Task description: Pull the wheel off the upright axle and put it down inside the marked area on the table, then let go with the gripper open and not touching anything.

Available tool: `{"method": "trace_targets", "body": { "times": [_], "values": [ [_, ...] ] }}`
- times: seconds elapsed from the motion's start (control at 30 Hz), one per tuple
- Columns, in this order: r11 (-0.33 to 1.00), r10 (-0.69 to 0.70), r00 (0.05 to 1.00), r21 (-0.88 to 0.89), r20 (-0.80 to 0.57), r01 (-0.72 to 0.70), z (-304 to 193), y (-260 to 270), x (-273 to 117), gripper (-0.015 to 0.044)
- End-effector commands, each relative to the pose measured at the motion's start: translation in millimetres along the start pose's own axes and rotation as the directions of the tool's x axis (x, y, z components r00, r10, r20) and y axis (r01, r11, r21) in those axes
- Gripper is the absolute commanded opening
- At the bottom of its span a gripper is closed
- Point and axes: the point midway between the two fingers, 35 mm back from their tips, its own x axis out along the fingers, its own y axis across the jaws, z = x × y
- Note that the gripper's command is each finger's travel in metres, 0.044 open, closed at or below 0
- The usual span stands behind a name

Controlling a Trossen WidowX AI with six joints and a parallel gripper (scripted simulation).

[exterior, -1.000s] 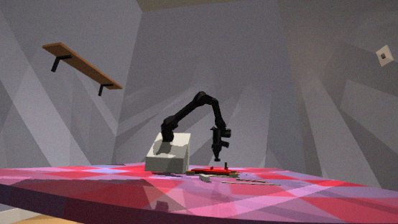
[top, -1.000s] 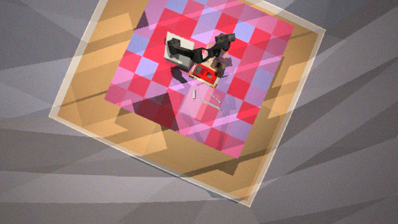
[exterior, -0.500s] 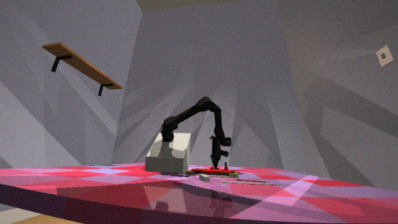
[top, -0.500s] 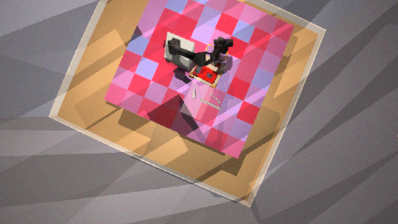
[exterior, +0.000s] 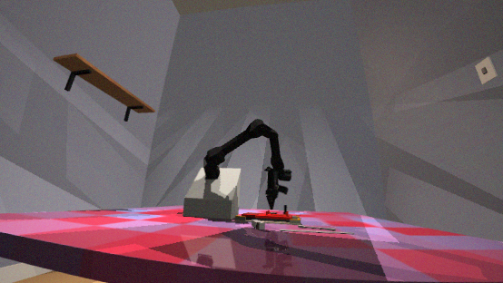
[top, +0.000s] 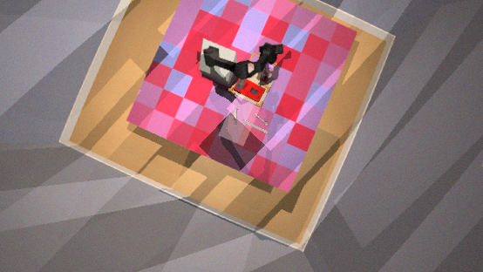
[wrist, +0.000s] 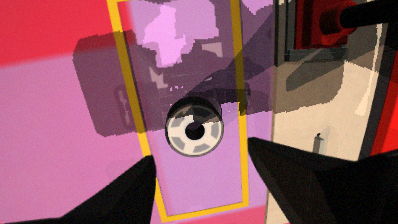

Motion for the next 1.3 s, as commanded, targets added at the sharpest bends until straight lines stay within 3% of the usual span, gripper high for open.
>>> {"method": "trace_targets", "body": {
  "times": [0.0,0.1,0.3,0.5,1.27],
  "values": [
    [1.000,0.008,1.000,0.008,0.024,-0.009,4,2,-36,0.0300],
    [1.000,0.008,1.000,0.008,0.024,-0.009,4,2,-36,0.0300],
    [1.000,0.013,1.000,0.001,0.025,-0.013,-36,-13,-57,0.0440],
    [1.000,0.010,1.000,0.004,0.020,-0.010,-80,-32,-79,0.0440],
    [1.000,0.010,1.000,0.004,0.020,-0.010,-80,-32,-79,0.0440]
  ]
}}
